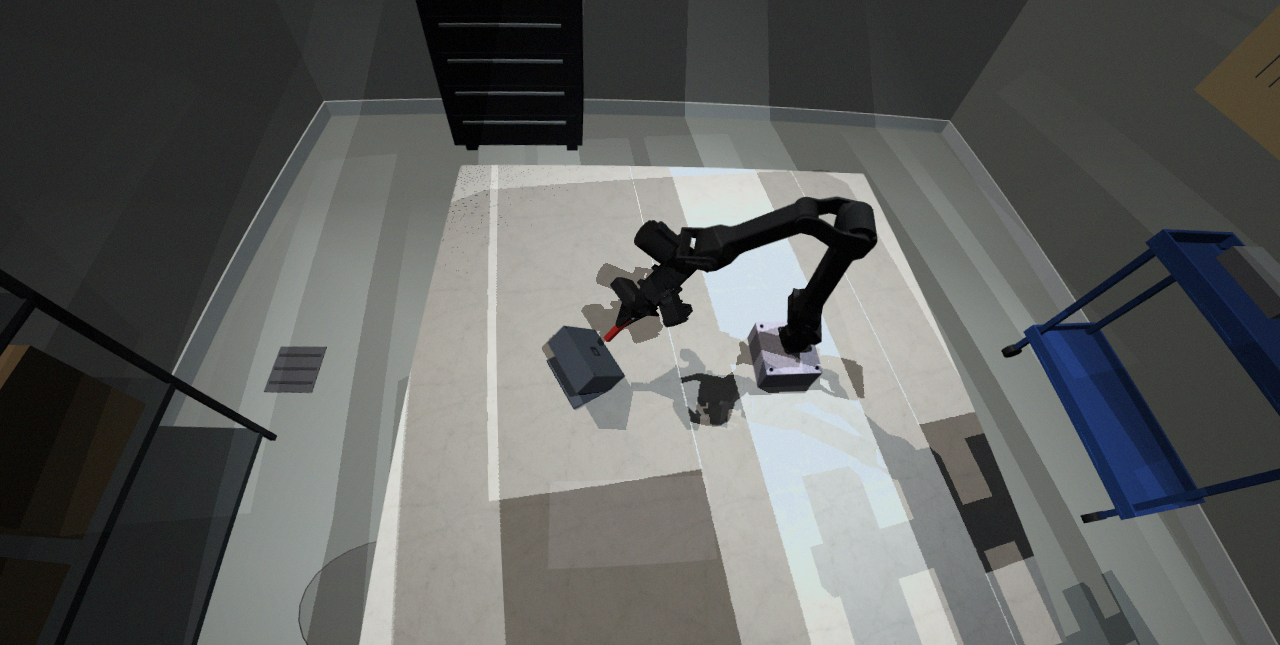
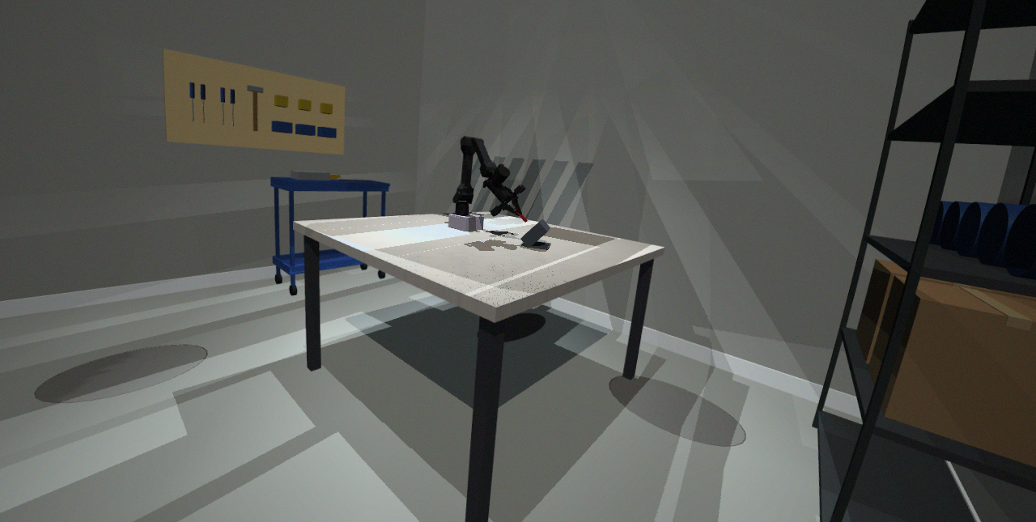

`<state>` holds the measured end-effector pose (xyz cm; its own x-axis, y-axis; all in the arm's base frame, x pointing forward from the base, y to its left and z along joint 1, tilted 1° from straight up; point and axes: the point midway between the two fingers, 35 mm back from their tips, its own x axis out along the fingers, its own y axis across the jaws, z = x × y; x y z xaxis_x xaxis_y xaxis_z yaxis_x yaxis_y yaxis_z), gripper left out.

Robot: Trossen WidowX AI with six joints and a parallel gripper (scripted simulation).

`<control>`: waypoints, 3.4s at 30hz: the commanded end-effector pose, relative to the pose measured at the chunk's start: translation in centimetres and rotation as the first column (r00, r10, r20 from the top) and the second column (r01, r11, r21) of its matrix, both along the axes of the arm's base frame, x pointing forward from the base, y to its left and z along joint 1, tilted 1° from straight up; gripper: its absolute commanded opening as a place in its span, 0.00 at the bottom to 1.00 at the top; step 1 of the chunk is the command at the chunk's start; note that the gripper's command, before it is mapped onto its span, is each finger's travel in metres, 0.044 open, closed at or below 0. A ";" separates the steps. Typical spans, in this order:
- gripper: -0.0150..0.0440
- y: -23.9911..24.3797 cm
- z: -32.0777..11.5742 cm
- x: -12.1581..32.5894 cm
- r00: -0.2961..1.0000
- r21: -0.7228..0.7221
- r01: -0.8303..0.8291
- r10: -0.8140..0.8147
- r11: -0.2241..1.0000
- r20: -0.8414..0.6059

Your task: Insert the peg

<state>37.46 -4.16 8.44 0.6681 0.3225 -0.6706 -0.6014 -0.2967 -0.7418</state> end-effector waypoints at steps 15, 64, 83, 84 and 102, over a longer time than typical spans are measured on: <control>0.25 0.4 -1.1 0.9 1.000 0.003 0.008 -0.008 1.000 0.004; 0.25 0.8 -2.0 2.1 1.000 0.005 0.006 -0.006 1.000 0.001; 0.25 1.1 -2.6 2.6 1.000 0.005 0.006 -0.006 1.000 0.002; 0.25 1.1 -2.7 2.6 1.000 0.005 0.006 -0.006 1.000 0.002; 0.25 1.4 -3.4 3.1 1.000 0.006 0.006 -0.006 1.000 0.002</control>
<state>40.30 -2.76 5.13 0.6681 0.3260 -0.6688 -0.6025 -0.2903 -0.7434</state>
